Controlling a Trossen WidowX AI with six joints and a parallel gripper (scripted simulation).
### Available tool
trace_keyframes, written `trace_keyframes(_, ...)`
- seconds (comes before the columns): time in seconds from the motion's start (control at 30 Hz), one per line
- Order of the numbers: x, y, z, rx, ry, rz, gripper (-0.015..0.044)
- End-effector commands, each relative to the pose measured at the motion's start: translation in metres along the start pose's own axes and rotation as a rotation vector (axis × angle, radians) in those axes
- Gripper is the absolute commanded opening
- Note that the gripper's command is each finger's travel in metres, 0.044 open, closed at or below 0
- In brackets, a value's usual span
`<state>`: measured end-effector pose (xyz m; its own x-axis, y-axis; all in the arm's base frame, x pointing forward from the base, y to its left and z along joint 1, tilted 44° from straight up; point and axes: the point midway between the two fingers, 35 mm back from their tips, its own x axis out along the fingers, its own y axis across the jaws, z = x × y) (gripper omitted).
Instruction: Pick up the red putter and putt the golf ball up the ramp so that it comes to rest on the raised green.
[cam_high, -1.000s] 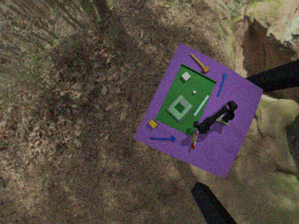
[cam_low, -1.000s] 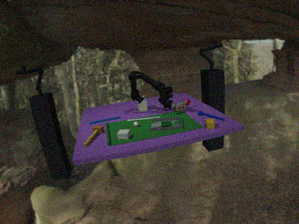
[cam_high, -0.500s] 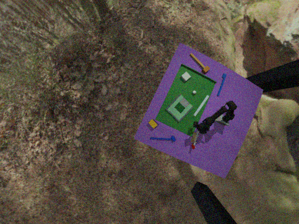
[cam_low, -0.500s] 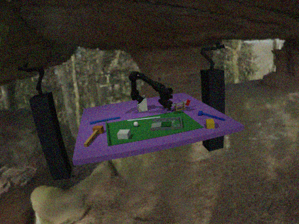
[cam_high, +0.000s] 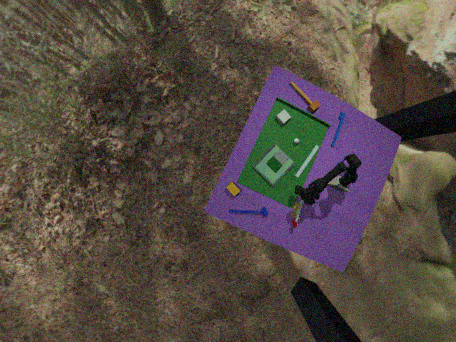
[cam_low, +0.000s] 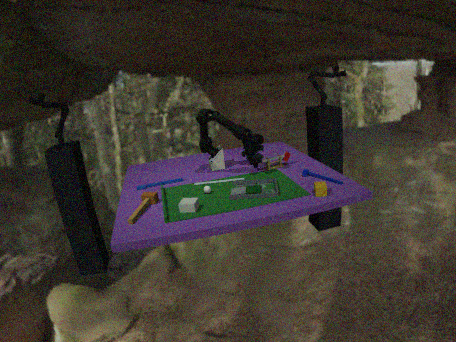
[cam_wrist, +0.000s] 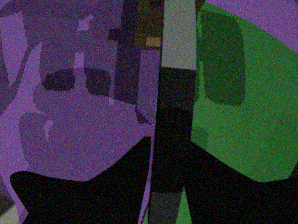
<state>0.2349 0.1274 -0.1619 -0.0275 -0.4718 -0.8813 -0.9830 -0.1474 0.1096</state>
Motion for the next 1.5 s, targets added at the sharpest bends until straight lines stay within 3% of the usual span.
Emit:
trace_keyframes(0.0,0.000,0.000,0.000,0.000,0.000,0.000,0.0053)
trace_keyframes(0.2,-0.001,0.000,0.000,0.000,0.000,0.000,0.0000)
trace_keyframes(0.33,-0.017,-0.003,0.006,0.000,-0.002,0.000,0.0000)
trace_keyframes(0.67,-0.092,-0.001,0.027,-0.001,-0.005,0.001,0.0000)
trace_keyframes(0.83,-0.091,-0.001,0.026,-0.002,0.003,-0.004,0.0000)
trace_keyframes(1.47,-0.143,-0.017,-0.093,0.749,0.065,-0.074,0.0000)
